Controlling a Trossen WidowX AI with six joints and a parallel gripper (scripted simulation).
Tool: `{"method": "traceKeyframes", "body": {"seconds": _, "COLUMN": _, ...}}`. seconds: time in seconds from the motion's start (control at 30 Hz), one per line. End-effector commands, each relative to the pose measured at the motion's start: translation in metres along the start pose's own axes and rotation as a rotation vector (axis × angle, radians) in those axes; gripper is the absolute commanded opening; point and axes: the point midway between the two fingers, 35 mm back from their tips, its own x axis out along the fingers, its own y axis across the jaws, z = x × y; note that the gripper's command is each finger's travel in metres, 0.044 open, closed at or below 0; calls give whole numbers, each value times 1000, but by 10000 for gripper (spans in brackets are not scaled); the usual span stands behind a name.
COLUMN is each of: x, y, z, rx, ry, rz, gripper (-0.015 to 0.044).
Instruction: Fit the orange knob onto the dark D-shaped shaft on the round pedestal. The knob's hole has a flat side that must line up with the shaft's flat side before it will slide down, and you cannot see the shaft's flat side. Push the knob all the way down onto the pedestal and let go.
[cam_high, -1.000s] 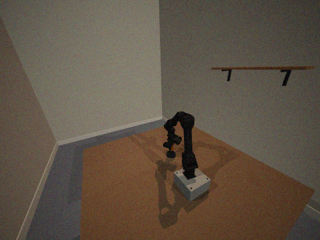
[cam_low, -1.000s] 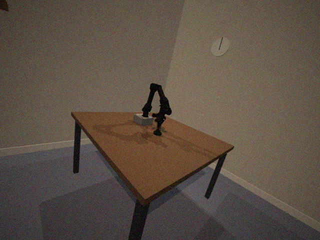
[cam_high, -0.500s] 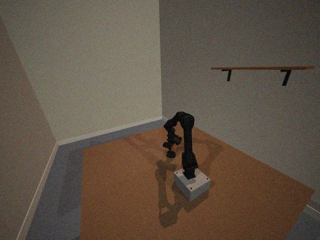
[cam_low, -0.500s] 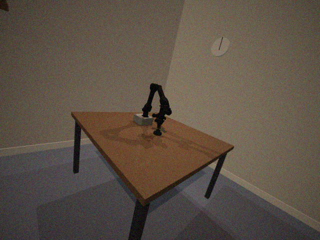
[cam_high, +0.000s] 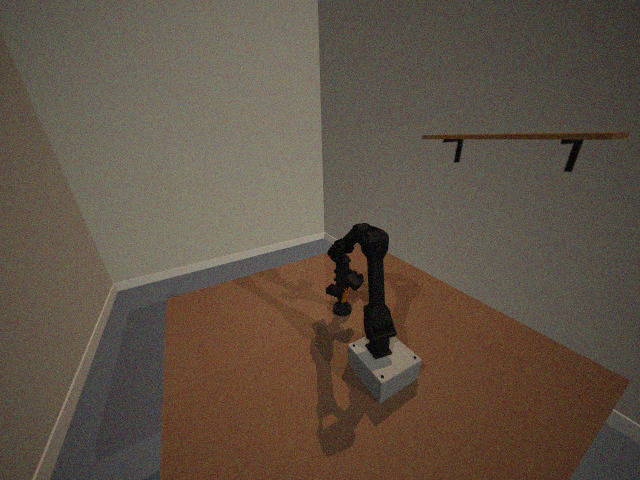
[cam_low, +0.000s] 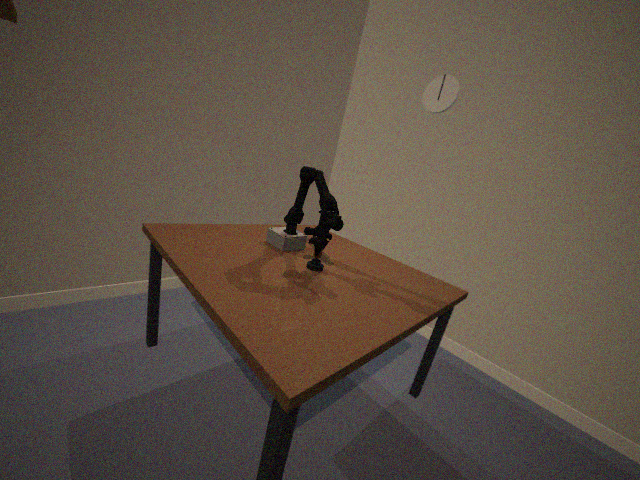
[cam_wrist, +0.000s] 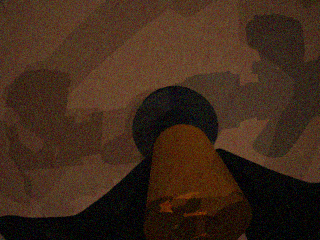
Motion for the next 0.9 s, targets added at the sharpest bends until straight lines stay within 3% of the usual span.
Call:
{"method": "traceKeyframes", "body": {"seconds": 0.0, "x": 0, "y": 1, "z": 0, "rx": 7, "ry": 2, "rz": 3, "gripper": 0}}
{"method": "traceKeyframes", "body": {"seconds": 0.87, "x": 0, "y": 1, "z": -1, "rx": 59, "ry": 2, "rz": 3, "gripper": 0}}
